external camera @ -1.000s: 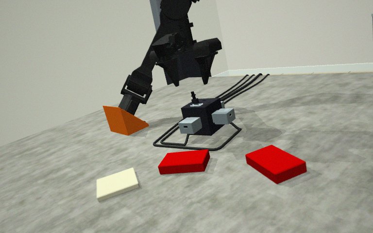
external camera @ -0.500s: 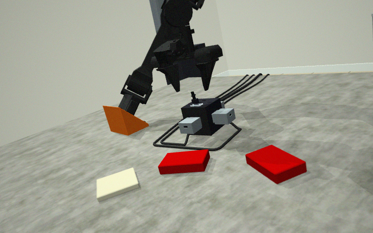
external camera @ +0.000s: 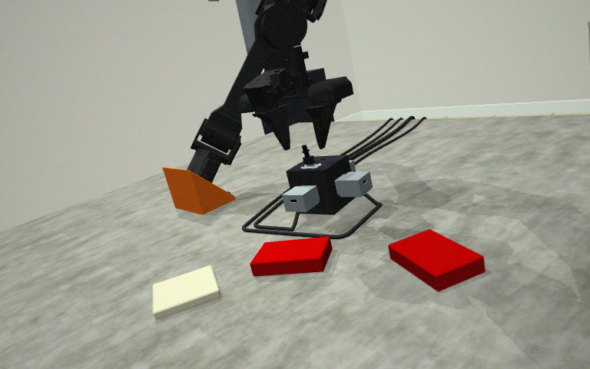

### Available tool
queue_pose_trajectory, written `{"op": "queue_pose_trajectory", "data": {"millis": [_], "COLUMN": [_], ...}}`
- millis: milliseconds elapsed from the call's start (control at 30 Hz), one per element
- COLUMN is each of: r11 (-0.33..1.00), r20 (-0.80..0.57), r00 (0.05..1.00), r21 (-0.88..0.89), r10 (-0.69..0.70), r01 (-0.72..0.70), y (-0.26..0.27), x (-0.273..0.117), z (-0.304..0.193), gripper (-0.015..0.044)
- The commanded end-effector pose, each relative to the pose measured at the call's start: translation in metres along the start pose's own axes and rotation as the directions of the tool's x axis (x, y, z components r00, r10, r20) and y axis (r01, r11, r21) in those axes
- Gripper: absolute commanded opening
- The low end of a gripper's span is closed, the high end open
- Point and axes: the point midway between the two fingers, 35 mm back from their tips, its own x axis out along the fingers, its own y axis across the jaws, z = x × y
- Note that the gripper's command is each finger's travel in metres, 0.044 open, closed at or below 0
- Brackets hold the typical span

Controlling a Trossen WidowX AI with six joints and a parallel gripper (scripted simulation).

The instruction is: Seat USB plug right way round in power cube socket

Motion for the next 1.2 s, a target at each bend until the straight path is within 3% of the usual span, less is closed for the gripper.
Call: {"op": "queue_pose_trajectory", "data": {"millis": [0, 300, 1167], "r11": [1.0, 1.0, 1.0], "r20": [0.0, 0.0, 0.0], "r00": [1.0, 1.0, 1.0], "r21": [-0.001, -0.001, 0.0], "r10": [0.0, 0.0, 0.001], "r01": [0.0, 0.0, -0.001], "y": [0.0003, 0.0003, 0.0001], "x": [-0.0002, -0.0002, -0.0043], "z": [-0.0001, -0.0001, 0.0], "gripper": [0.0256, 0.002, 0.0]}}
